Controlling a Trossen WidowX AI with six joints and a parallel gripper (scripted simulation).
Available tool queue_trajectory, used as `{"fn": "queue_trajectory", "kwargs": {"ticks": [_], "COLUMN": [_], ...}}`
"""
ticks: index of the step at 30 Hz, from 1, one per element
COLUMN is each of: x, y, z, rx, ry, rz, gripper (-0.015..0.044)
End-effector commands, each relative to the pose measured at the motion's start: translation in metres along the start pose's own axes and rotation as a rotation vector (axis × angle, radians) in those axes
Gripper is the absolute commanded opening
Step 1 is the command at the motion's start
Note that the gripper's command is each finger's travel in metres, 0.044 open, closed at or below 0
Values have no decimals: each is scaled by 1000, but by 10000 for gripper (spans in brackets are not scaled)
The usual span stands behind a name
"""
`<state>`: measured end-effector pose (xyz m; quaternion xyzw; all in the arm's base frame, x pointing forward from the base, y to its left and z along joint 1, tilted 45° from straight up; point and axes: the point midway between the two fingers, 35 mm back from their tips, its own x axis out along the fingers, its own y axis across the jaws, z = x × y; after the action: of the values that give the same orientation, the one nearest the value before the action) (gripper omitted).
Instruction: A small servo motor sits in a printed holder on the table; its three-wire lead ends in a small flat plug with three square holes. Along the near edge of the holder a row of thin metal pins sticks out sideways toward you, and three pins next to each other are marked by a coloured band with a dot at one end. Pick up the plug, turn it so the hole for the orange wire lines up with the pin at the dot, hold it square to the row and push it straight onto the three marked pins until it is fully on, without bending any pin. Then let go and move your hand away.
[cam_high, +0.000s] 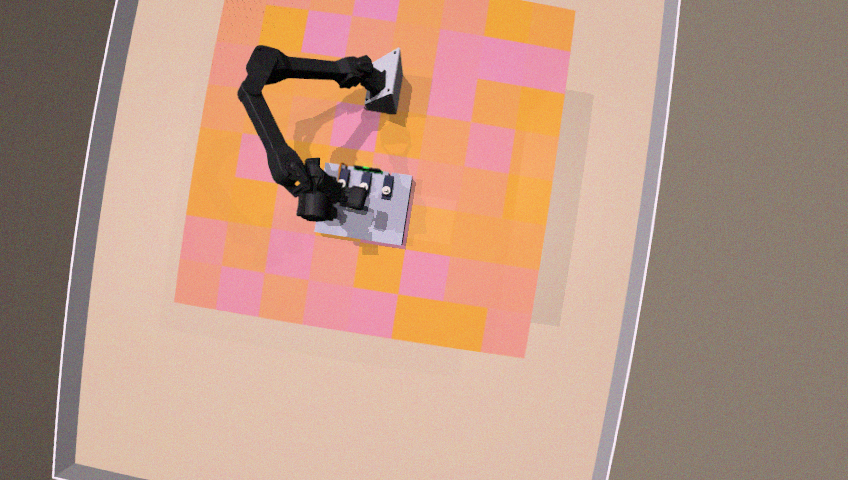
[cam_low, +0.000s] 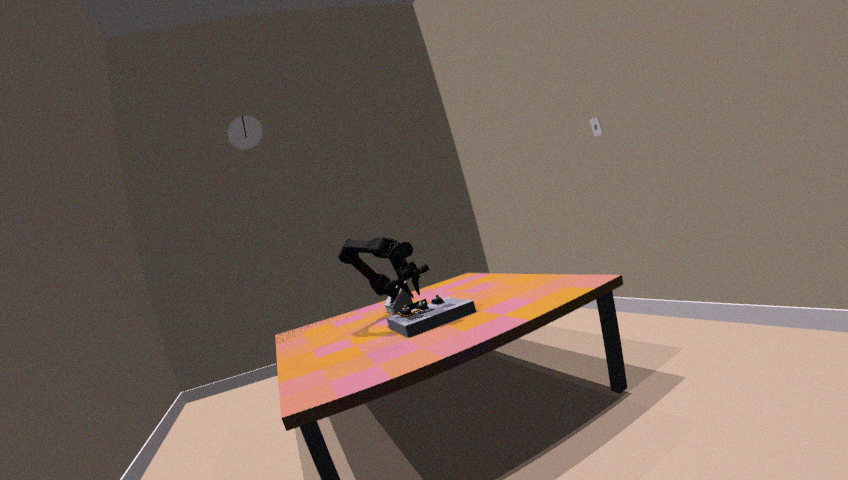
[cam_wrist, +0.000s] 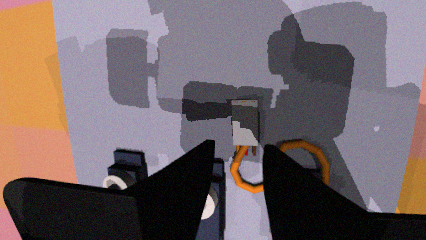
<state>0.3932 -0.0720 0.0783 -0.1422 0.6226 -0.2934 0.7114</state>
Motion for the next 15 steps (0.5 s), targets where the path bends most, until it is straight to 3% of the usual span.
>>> {"fn": "queue_trajectory", "kwargs": {"ticks": [1,15], "x": [16,42], "y": [3,3], "z": [-6,-12], "rx": [-68,-128], "ry": [94,161], "rz": [-92,-161], "gripper": [115,115]}}
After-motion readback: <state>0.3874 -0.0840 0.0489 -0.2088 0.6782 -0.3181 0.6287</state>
